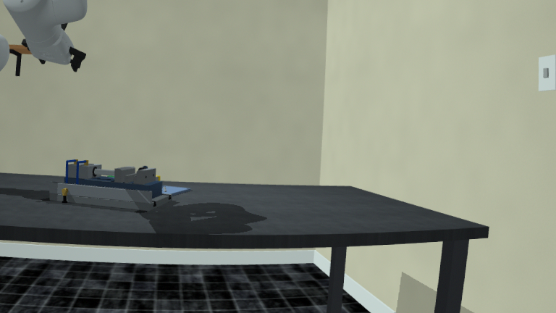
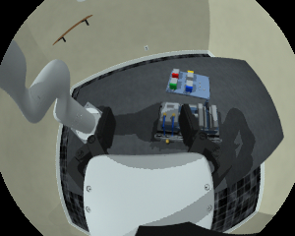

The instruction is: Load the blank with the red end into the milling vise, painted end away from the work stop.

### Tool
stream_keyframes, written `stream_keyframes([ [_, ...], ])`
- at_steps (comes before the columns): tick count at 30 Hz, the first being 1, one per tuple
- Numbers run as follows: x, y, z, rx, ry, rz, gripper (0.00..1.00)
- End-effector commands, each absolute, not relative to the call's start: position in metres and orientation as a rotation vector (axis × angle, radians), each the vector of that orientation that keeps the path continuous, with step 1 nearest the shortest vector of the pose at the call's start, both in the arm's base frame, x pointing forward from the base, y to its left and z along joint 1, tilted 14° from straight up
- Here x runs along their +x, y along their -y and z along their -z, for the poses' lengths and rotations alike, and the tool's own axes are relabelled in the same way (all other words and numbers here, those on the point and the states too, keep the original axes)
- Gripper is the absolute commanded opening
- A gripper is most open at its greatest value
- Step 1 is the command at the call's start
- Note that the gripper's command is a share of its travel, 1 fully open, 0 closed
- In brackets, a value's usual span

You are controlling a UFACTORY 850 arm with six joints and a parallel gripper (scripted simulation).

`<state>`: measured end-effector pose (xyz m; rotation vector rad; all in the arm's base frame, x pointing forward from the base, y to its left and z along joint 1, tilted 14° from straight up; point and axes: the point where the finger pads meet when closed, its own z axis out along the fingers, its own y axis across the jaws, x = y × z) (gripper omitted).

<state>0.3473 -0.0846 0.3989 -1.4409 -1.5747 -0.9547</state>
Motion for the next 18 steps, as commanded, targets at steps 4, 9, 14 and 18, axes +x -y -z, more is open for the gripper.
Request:
stream_keyframes([
  [4,0.3476,0.0848,-0.3995,-1.441,1.576,0.955,1.0],
  [9,0.3476,0.0848,-0.3995,-1.441,1.576,0.955,1.0],
  [14,0.3476,0.0848,-0.3995,-1.441,1.576,0.955,1.0],
  [18,0.3476,0.0848,-0.3995,-1.441,1.576,0.955,0.4],
])
